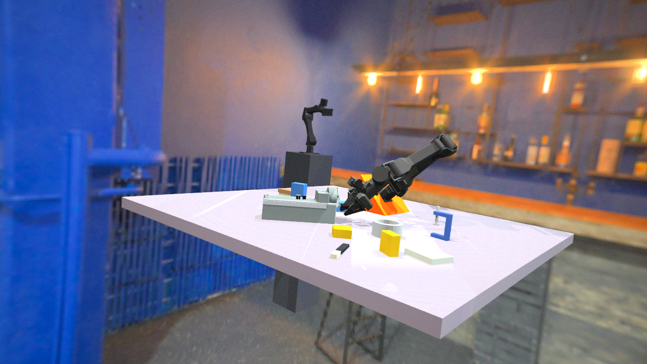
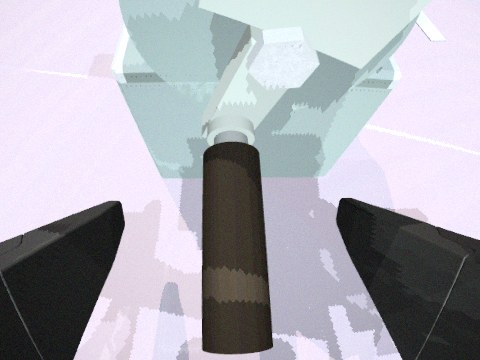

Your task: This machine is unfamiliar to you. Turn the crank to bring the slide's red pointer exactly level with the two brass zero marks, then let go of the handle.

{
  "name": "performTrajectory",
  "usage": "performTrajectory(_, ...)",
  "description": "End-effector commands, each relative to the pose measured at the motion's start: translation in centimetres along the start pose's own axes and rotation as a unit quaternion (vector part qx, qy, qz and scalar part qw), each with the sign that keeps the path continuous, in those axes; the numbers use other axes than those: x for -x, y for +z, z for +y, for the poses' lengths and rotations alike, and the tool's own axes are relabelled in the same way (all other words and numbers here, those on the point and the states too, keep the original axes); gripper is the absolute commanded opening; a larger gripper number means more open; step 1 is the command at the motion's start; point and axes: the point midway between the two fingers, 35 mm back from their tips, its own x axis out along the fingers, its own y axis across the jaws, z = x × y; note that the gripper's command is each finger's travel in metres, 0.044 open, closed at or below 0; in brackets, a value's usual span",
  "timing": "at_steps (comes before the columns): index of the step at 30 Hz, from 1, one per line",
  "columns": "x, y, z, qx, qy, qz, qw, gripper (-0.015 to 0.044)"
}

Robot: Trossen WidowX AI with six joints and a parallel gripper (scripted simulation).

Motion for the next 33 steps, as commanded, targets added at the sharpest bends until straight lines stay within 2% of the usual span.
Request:
performTrajectory(1, -0.1, 0.1, 0.1, 0.002, 0.002, 0.001, 1.000, 0.0309)
performTrajectory(13, -0.1, 0.1, 0.1, 0.002, 0.002, 0.001, 1.000, 0.0000)
performTrajectory(33, 0.3, 0.4, 1.2, 0.002, 0.002, 0.001, 1.000, 0.0000)
